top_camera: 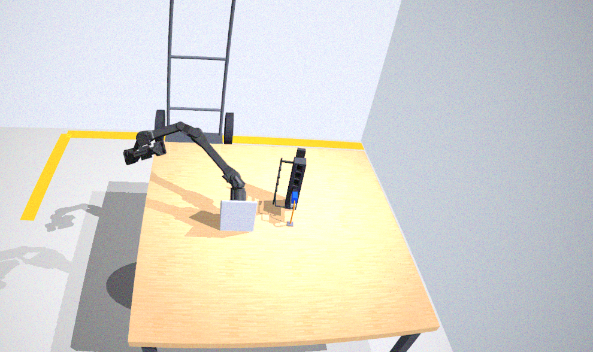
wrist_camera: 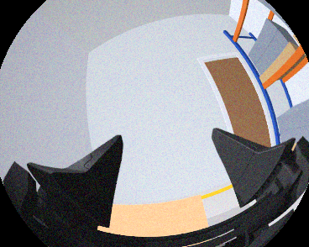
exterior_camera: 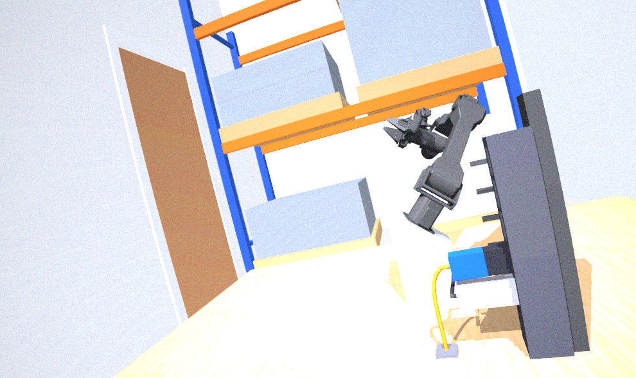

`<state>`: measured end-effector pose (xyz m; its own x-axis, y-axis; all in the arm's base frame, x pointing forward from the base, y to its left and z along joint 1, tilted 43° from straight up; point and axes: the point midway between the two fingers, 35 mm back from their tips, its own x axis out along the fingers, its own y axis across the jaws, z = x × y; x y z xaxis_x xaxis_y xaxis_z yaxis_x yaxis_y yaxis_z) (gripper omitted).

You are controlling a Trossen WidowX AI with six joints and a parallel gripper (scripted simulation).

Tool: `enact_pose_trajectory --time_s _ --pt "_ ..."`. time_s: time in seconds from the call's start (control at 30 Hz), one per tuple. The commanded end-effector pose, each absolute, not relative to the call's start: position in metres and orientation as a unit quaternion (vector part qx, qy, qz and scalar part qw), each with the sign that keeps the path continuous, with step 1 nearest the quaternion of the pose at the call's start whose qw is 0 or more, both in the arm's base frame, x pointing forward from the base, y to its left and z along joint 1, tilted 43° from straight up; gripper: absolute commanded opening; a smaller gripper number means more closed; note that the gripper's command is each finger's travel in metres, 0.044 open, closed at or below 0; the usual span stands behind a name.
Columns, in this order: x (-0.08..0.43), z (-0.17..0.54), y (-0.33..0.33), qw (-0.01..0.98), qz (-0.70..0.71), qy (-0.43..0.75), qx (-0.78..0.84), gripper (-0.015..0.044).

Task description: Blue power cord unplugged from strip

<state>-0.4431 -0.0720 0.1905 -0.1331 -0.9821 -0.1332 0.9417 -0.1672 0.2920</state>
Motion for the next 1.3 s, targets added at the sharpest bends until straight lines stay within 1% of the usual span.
enact_pose_trajectory --time_s 0.0,0.2,0.27,0.57,0.77,1.0,1.27 --pt "-0.443 0.191 -0.071 0.641 -0.750 -0.068 0.147 0.0374" --pt "-0.446 0.194 -0.036 0.613 -0.776 -0.036 0.145 0.0216" --pt "-0.445 0.192 -0.018 0.594 -0.787 -0.049 0.157 0.0164" --pt "-0.436 0.200 0.057 0.513 -0.834 -0.079 0.189 0.0160" --pt "-0.421 0.208 0.114 0.442 -0.866 -0.104 0.209 0.0160" --pt "-0.390 0.218 0.183 0.342 -0.900 -0.140 0.229 0.0160" --pt "-0.340 0.230 0.255 0.219 -0.927 -0.188 0.242 0.0160"
